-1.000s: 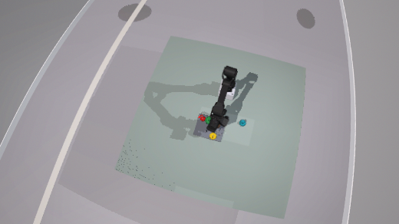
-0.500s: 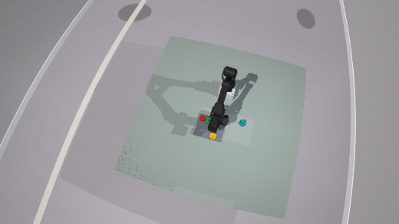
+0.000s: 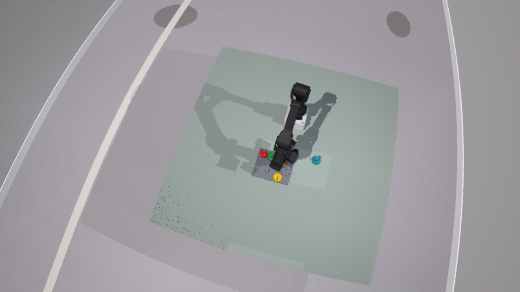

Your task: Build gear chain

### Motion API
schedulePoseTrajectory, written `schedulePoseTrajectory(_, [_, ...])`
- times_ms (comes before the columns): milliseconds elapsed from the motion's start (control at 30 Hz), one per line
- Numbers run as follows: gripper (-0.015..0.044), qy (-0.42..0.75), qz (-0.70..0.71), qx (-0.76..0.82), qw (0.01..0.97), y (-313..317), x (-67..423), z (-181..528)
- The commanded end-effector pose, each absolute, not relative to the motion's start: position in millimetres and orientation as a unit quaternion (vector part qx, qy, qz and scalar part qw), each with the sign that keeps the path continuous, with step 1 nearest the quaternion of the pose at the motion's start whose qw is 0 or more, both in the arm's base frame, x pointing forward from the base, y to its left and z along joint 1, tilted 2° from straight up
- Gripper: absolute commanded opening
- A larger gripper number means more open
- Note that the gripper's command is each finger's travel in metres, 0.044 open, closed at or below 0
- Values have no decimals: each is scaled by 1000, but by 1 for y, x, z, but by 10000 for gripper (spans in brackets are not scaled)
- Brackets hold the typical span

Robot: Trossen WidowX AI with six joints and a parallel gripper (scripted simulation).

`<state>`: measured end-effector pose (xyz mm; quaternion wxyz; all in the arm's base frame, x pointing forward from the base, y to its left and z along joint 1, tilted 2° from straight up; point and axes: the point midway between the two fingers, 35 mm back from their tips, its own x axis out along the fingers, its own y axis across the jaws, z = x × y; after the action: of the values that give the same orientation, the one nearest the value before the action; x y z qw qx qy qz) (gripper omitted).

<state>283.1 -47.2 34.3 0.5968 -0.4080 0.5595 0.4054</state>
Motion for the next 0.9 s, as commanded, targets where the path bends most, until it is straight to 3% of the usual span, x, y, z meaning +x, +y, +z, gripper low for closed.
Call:
schedulePoseTrajectory(0, [140, 562, 400, -404, 601, -48, 282, 49])
schedulePoseTrajectory(367, [429, 611, 323, -319, 649, 24, 283, 42])
schedulePoseTrajectory(667, [440, 674, 151, -130, 711, 118, 257, 44])
schedulePoseTrajectory(867, [440, 686, 83, -55, 721, 149, 237, 45])
